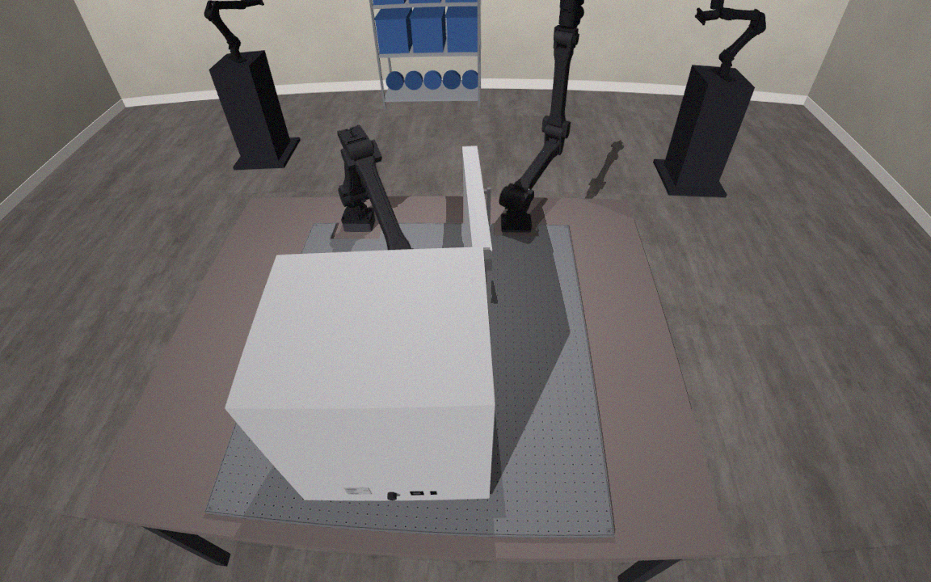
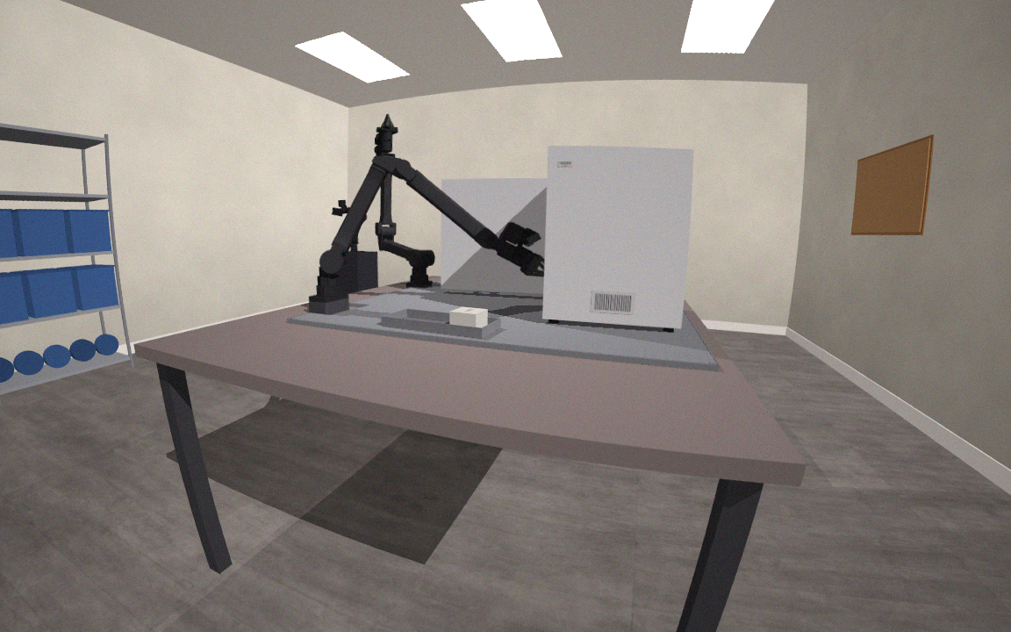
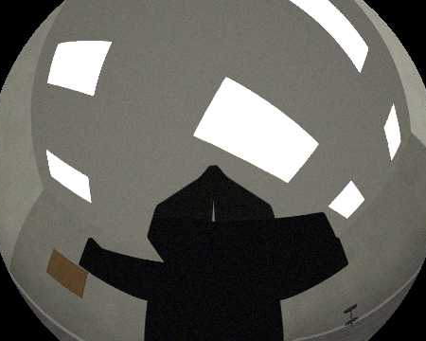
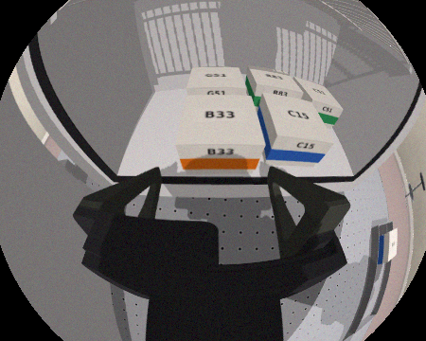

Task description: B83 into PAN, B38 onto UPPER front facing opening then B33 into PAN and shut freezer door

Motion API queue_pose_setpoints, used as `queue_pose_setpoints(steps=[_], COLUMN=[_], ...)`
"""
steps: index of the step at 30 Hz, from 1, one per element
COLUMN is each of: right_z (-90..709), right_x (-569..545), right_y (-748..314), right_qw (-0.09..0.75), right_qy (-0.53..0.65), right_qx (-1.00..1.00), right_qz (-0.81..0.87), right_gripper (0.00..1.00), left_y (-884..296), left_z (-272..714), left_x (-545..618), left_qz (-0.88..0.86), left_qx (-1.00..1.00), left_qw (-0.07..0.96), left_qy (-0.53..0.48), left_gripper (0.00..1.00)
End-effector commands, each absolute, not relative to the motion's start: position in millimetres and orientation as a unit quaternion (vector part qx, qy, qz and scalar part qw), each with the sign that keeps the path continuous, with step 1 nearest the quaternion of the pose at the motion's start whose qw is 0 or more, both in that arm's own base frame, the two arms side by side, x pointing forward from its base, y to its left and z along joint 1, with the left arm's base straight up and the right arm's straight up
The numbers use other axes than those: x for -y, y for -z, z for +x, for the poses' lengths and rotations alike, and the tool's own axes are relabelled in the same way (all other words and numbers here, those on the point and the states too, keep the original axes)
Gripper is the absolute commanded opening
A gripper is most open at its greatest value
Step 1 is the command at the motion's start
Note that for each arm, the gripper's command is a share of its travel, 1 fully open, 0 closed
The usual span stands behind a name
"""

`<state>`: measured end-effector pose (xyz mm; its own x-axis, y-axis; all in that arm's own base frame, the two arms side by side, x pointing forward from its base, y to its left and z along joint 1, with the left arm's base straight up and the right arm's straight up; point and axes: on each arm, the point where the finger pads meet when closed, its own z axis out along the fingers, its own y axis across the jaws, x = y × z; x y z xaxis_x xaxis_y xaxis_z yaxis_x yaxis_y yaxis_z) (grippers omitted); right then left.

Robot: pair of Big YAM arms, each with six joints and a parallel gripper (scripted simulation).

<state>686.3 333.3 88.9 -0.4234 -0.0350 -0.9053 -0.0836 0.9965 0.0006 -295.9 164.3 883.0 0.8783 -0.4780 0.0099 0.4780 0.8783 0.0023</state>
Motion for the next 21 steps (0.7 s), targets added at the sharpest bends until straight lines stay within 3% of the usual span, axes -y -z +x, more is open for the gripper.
queue_pose_setpoints(steps=[1, 21], right_z=[711, 722], right_x=[-336, -336], right_y=[-107, -107], right_qw=[0.548, 0.549], right_qy=[-0.025, -0.025], right_qx=[-0.835, -0.835], right_qz=[-0.031, -0.031], right_gripper=[1.00, 1.00], left_y=[-884, -884], left_z=[-284, -284], left_x=[-159, -159], left_qz=[0.003, 0.003], left_qx=[-0.013, -0.013], left_qw=[0.967, 0.967], left_qy=[0.253, 0.253], left_gripper=[0.00, 0.00])
